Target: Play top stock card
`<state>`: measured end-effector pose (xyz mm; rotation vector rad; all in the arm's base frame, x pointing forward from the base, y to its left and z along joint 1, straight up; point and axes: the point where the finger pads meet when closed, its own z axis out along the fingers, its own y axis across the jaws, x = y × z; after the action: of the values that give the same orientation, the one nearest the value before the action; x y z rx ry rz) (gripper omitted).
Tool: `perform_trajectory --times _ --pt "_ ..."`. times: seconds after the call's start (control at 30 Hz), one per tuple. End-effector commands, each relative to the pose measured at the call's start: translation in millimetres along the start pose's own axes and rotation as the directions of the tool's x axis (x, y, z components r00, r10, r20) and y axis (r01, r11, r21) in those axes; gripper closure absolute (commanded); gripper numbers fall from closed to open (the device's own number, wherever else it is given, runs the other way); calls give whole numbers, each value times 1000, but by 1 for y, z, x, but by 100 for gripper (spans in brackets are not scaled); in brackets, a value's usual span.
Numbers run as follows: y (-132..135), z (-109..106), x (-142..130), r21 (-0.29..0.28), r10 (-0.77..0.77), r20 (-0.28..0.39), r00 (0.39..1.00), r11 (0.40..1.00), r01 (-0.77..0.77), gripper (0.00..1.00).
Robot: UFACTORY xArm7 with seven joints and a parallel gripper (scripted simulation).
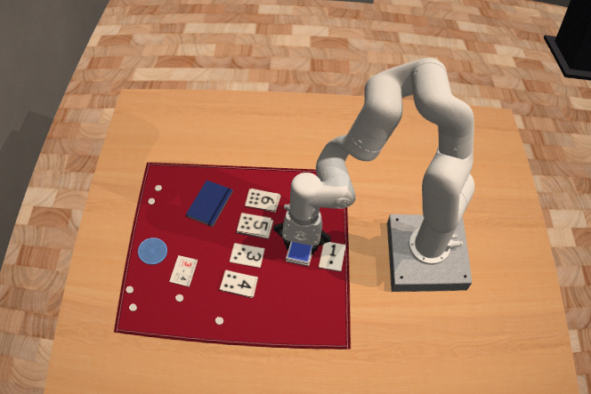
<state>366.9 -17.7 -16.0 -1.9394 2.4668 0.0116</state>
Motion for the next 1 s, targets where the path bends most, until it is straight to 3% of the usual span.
perform_trajectory --times 0.0,0.77,0.97 --pt "-1 -1 0 3 0 0 1000 1000 0 26" --pt "-1 -1 0 3 0 0 1000 1000 0 26" --pt "-1 -10 0 3 0 0 1000 1000 0 26"
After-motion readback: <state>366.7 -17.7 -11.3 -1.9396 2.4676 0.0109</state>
